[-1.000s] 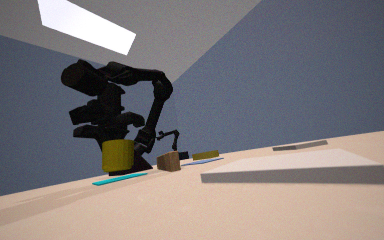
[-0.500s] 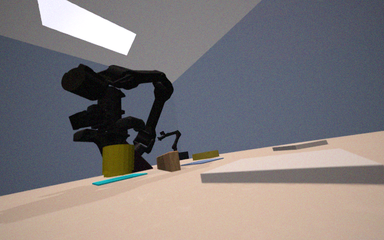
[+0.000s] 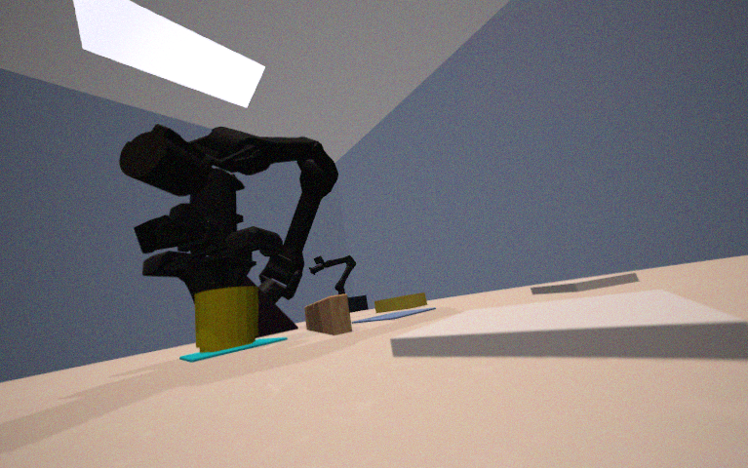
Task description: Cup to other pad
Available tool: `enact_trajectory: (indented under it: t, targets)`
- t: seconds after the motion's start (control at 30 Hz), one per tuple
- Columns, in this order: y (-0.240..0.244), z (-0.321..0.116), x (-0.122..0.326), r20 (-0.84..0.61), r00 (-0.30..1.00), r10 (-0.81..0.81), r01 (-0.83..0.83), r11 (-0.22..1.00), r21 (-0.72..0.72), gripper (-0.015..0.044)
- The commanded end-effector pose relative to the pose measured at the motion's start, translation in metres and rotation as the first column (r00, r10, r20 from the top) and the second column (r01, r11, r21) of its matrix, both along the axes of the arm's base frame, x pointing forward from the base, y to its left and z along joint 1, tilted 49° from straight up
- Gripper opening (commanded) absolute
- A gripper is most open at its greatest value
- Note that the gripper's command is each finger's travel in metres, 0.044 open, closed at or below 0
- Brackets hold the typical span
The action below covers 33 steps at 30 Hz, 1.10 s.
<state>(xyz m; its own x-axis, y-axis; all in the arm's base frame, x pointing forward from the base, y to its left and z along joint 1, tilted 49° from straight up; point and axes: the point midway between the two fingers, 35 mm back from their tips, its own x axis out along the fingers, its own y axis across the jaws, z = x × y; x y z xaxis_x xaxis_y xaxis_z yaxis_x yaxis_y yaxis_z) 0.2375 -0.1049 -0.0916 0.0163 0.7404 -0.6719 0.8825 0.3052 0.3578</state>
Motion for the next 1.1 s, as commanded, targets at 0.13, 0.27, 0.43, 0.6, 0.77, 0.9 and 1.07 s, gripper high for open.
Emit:
enact_trajectory:
  t: [0.13, 0.27, 0.43, 0.6, 0.77, 0.9, 1.07]
  targets:
    - [0.000, 0.000, 0.000, 0.000, 1.000, 0.000, 0.000, 1.000, 0.000, 0.0146]
    - [-0.003, 0.002, 0.000, 0.000, 1.000, 0.000, 0.000, 1.000, 0.000, 0.0146]
    - [-0.008, 0.007, 0.000, -0.001, 1.000, -0.001, 0.001, 1.000, 0.000, 0.0146]
    - [-0.014, 0.012, 0.000, -0.002, 1.000, -0.002, 0.002, 1.000, 0.000, 0.0146]
    - [-0.019, 0.017, 0.000, -0.002, 1.000, -0.003, 0.003, 1.000, 0.001, 0.0146]
    - [-0.024, 0.021, 0.000, -0.003, 1.000, -0.003, 0.003, 1.000, 0.002, 0.0146]
    - [-0.029, 0.027, -0.001, -0.004, 1.000, -0.004, 0.004, 1.000, 0.003, 0.0146]
